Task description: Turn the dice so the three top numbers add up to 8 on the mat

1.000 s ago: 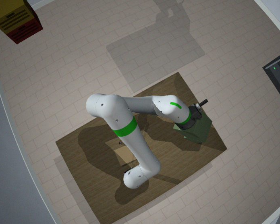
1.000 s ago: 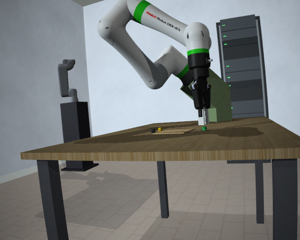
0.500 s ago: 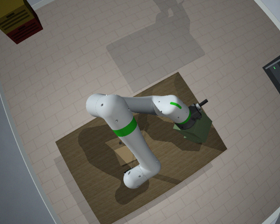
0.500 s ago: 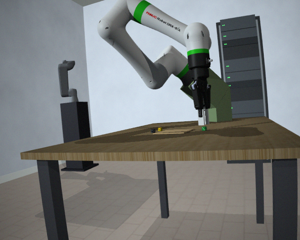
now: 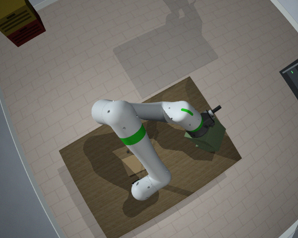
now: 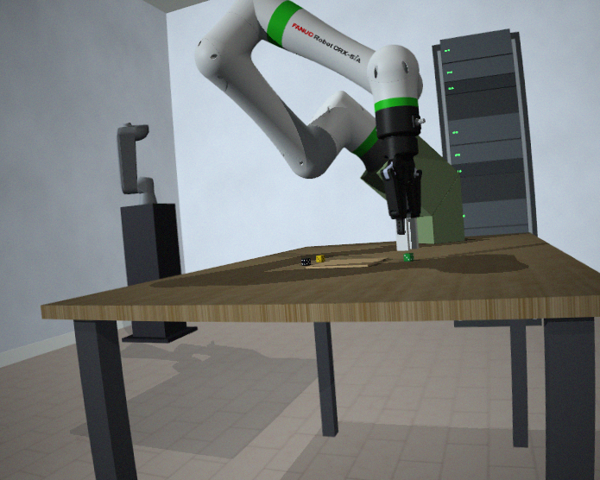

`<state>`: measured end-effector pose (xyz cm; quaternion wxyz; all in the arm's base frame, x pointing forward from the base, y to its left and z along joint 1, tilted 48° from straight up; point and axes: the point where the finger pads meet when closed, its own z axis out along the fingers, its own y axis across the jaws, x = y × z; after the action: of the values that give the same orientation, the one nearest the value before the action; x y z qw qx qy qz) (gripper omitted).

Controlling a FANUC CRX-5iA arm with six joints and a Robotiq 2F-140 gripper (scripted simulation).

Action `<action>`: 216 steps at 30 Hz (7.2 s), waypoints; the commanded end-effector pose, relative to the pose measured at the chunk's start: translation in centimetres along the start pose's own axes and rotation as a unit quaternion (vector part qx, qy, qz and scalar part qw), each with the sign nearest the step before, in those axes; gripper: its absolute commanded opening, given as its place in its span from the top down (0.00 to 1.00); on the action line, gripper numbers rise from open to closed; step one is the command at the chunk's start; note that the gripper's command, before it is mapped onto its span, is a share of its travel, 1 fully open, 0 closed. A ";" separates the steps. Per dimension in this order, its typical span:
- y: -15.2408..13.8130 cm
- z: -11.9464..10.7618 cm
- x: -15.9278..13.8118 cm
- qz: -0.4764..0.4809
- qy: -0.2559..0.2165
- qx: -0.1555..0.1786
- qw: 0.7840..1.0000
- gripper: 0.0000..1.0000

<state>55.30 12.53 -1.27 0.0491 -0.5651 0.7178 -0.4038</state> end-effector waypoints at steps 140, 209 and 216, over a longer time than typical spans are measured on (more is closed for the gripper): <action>0.0 -7.8 0.0 0.000 0.000 0.000 1.000 0.93; -0.5 1.1 14.1 -0.189 0.000 0.000 0.982 0.93; -0.5 1.3 14.1 -0.189 0.000 0.000 0.982 0.93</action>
<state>51.36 -0.18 3.64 -0.0282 -0.6906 0.5981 -0.4056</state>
